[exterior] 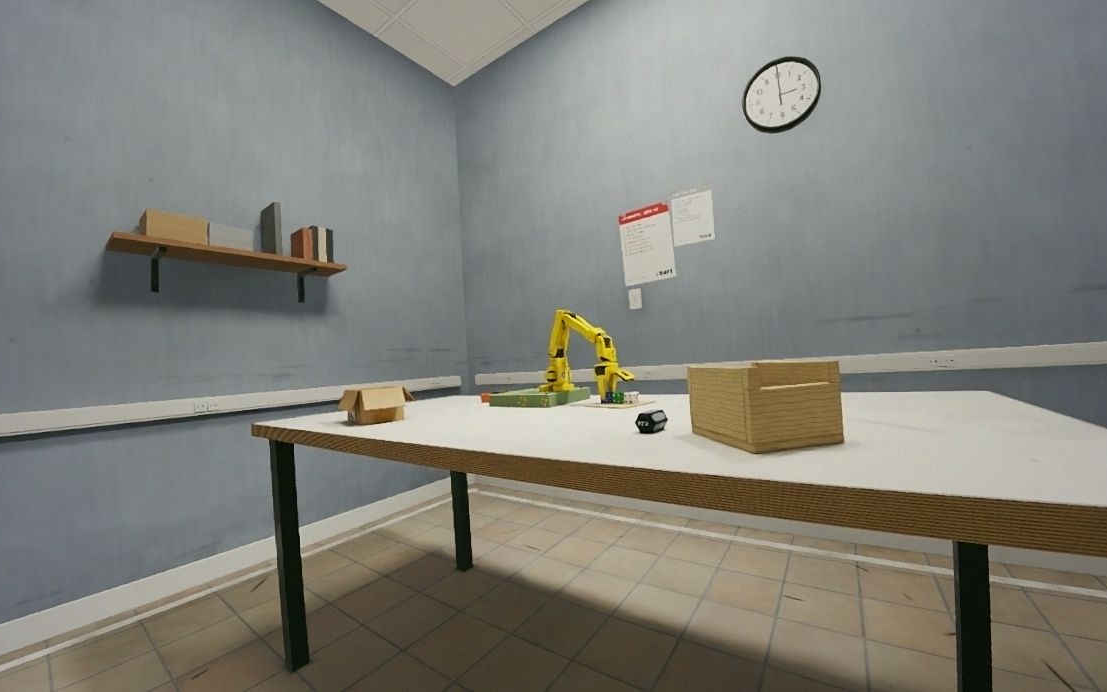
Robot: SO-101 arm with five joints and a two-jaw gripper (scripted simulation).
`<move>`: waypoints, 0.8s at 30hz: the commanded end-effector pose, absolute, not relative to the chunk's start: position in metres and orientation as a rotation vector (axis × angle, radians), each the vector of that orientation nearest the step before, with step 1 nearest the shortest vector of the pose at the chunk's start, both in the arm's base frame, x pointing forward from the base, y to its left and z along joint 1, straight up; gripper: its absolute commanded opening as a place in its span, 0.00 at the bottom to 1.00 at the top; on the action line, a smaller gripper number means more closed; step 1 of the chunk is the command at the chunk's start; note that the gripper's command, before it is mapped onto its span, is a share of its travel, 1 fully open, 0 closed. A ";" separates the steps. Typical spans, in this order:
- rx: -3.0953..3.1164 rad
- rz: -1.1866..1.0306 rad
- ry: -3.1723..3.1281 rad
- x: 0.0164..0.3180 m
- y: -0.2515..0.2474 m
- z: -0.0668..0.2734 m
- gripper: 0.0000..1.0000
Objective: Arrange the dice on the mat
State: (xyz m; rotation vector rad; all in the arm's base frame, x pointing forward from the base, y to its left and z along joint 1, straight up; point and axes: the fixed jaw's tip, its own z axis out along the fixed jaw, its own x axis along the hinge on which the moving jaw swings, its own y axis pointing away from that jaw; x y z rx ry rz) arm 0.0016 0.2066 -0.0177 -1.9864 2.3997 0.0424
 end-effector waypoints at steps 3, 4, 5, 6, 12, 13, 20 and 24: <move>-2.003 0.014 2.411 -0.001 0.202 -0.023 0.04; -2.003 0.014 2.411 -0.001 0.202 -0.023 0.05; -2.003 0.014 2.411 -0.001 0.202 -0.023 0.08; -2.003 0.014 2.411 -0.001 0.202 -0.023 0.10; -2.003 0.014 2.411 -0.001 0.202 -0.023 0.17; -2.003 0.014 2.411 -0.001 0.202 -0.023 0.17; -2.003 0.014 2.411 -0.001 0.202 -0.023 0.18; -2.003 0.014 2.411 -0.001 0.202 -0.023 0.20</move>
